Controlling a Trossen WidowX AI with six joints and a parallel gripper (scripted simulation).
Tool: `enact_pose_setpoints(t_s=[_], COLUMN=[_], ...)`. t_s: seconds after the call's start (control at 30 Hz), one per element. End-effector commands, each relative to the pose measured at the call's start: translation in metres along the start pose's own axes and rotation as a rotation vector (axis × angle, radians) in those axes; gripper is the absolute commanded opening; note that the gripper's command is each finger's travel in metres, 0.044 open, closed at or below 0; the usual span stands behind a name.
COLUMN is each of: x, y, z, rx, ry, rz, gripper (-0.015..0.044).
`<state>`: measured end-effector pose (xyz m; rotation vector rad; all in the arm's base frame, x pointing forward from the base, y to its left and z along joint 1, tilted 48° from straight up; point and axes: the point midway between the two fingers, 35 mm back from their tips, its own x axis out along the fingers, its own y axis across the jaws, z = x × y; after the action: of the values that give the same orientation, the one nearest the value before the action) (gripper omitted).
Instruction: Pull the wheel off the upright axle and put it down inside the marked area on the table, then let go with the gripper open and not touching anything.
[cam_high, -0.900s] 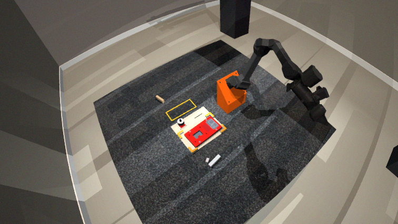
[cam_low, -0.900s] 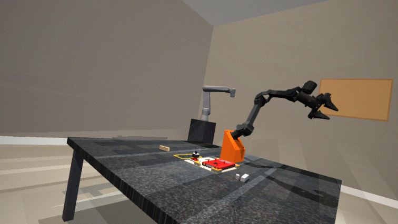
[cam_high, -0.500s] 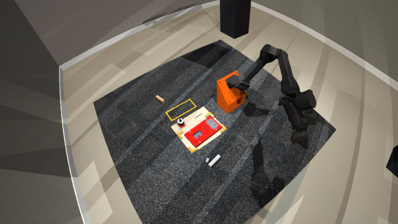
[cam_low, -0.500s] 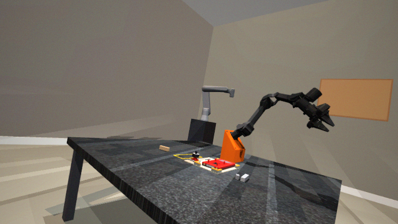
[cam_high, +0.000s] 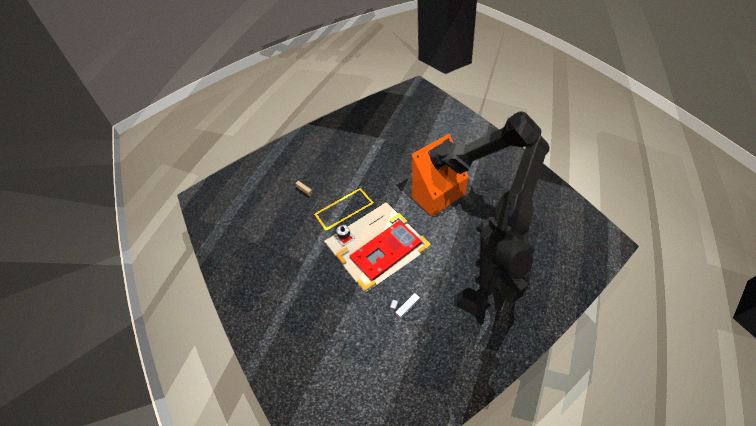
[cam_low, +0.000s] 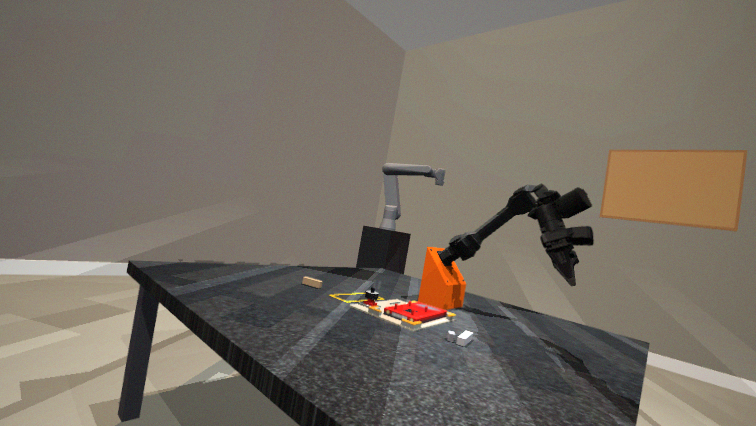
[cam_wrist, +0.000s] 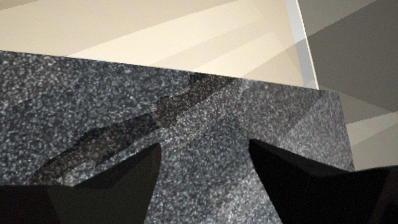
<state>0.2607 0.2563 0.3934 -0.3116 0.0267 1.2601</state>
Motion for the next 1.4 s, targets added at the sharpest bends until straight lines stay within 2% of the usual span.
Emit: enact_pose_setpoints(t_s=[0.0,0.27,0.57,0.8,1.03,1.17,1.37], x=[0.008,0.006,-0.026,-0.066,-0.115,-0.135,-0.137], y=[-0.028,-0.081,-0.114,-0.114,-0.086,-0.068,-0.071], z=[-0.043,-0.148,-0.271,-0.366,-0.453,-0.485,-0.49], rx=[0.108,0.355,0.704,1.036,1.417,1.598,1.607], ry=[0.102,0.306,0.492,0.598,0.656,0.65,0.649], rz=[-0.04,-0.101,-0.15,-0.174,-0.173,-0.159,-0.158], gripper=[0.03,0.03,0.03,0.03,0.03,0.03,0.03])
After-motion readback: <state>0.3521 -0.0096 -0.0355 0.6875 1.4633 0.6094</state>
